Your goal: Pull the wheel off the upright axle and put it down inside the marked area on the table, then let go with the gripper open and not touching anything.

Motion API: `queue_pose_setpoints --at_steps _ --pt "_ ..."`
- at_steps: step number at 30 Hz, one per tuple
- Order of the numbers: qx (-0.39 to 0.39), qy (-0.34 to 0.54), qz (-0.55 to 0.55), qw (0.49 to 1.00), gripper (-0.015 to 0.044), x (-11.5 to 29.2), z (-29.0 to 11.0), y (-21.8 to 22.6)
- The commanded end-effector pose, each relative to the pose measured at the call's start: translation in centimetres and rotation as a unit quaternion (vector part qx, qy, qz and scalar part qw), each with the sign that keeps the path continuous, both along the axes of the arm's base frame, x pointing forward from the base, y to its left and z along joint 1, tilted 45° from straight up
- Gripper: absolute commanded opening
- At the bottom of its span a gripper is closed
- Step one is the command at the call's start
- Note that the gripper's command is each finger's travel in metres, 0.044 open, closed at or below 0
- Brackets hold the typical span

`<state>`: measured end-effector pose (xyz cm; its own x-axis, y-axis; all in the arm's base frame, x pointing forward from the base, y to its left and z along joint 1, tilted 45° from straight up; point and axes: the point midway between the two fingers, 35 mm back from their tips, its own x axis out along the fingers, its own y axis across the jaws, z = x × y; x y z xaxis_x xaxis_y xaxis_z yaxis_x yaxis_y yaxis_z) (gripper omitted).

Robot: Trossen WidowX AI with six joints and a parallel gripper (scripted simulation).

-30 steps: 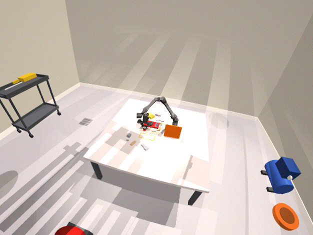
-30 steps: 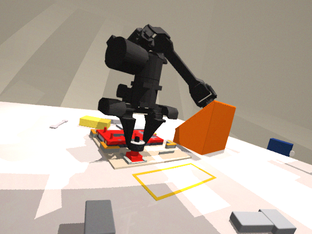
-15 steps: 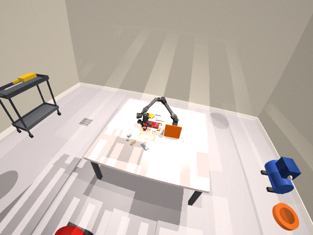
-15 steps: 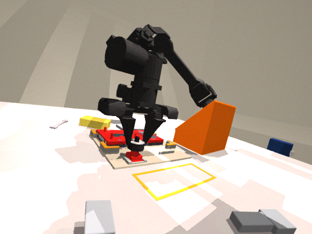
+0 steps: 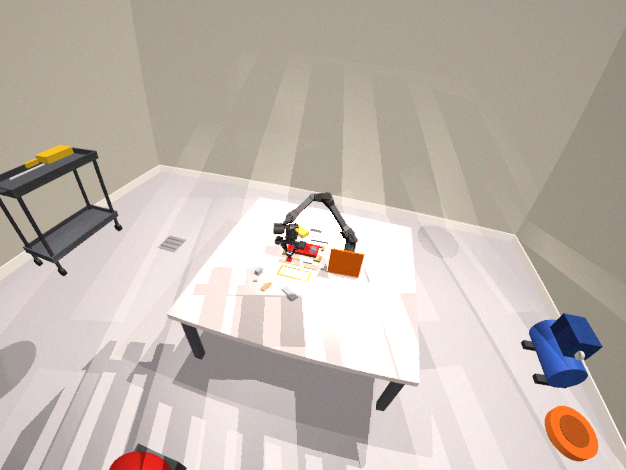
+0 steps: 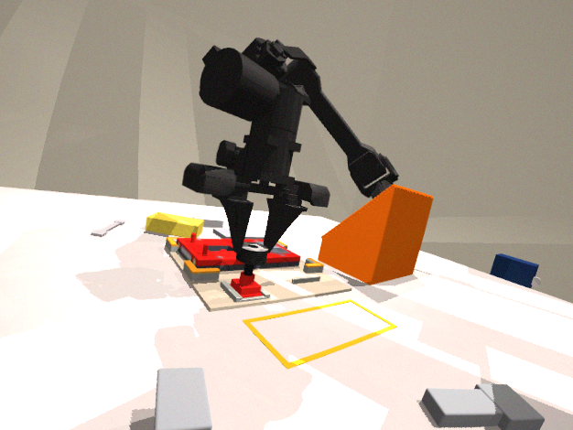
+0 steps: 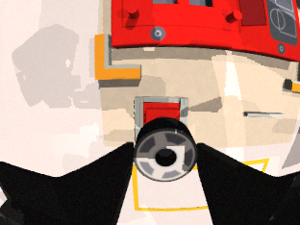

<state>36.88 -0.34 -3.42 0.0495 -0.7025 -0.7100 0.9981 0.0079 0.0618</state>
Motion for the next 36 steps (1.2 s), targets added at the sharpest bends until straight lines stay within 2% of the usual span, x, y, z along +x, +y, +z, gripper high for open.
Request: queue_pose_setpoints --at_steps 1,29,36 --pt "0.002 -0.003 0.002 1.000 0.0000 0.0 0.3 0.4" --pt "0.002 -0.003 0.003 1.000 0.0000 0.0 1.0 1.1" --pt "0.002 -0.003 0.004 1.000 0.0000 -0.2 2.7 2.7"
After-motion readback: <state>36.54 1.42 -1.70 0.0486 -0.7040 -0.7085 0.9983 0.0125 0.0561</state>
